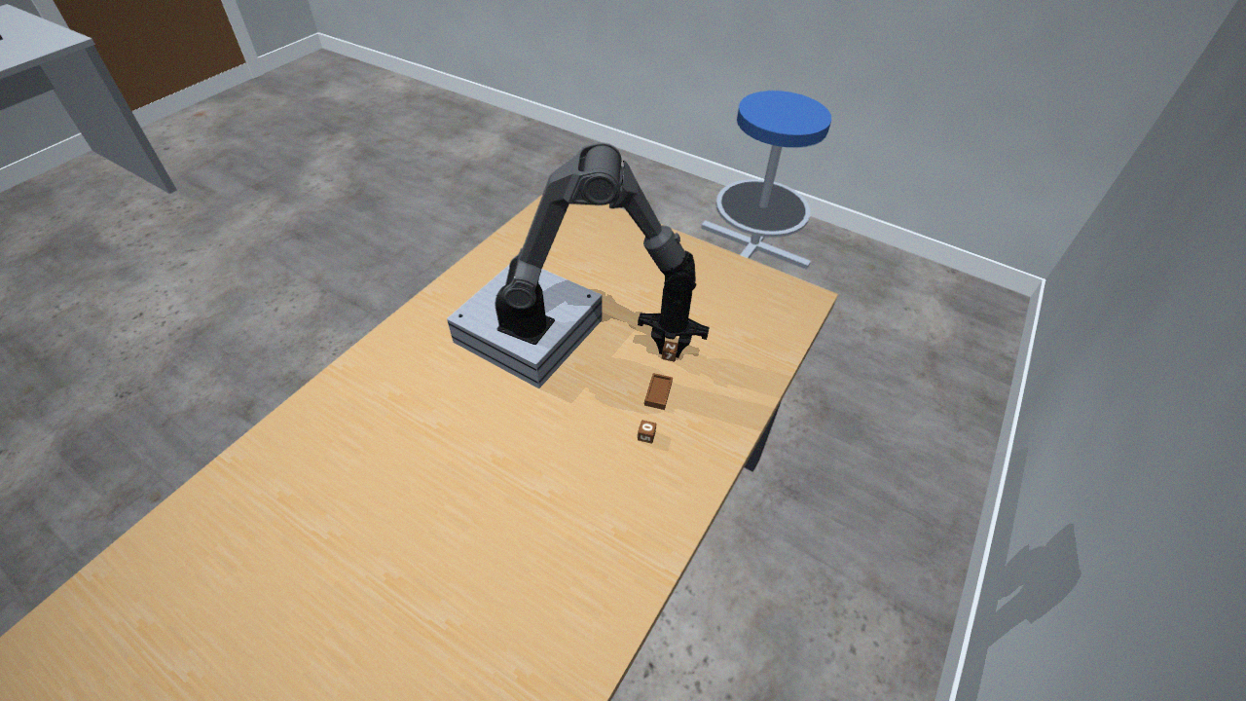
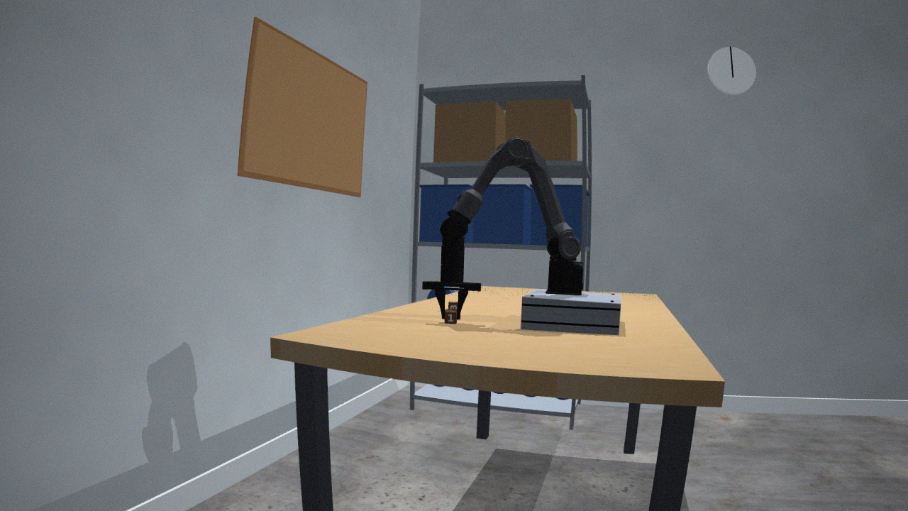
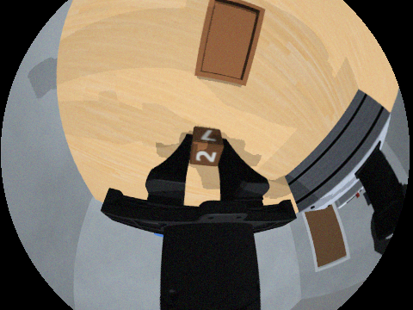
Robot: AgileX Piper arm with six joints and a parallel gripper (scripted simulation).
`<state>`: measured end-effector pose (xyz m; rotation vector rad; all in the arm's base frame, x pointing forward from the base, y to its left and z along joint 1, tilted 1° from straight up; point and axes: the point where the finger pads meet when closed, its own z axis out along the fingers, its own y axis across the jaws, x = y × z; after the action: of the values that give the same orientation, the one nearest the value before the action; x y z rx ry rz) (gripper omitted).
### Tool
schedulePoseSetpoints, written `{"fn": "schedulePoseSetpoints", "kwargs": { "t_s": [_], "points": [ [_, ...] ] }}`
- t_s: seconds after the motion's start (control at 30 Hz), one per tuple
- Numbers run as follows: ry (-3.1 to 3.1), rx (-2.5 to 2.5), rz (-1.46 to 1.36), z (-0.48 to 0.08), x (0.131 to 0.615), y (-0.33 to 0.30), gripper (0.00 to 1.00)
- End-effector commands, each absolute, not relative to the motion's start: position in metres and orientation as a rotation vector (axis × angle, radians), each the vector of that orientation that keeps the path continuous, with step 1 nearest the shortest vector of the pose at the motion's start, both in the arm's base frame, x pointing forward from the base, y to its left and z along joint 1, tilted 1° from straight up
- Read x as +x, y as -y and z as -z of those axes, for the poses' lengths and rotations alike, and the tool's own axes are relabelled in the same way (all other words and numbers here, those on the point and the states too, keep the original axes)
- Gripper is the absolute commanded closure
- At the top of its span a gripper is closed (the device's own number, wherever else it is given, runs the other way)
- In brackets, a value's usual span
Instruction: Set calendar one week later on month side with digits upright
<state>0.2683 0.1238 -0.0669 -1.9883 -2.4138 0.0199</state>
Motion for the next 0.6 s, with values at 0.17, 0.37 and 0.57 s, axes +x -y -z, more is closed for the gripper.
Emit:
{"fn": "schedulePoseSetpoints", "kwargs": {
  "t_s": [0.17,0.37,0.57],
  "points": [
    [2.415,-1.986,-0.02,0.0673,0.2678,-0.1239,0.65],
    [2.415,-1.986,-0.02,0.0673,0.2678,-0.1239,0.65],
    [2.415,-1.986,-0.02,0.0673,0.2678,-0.1239,0.6]
  ]
}}
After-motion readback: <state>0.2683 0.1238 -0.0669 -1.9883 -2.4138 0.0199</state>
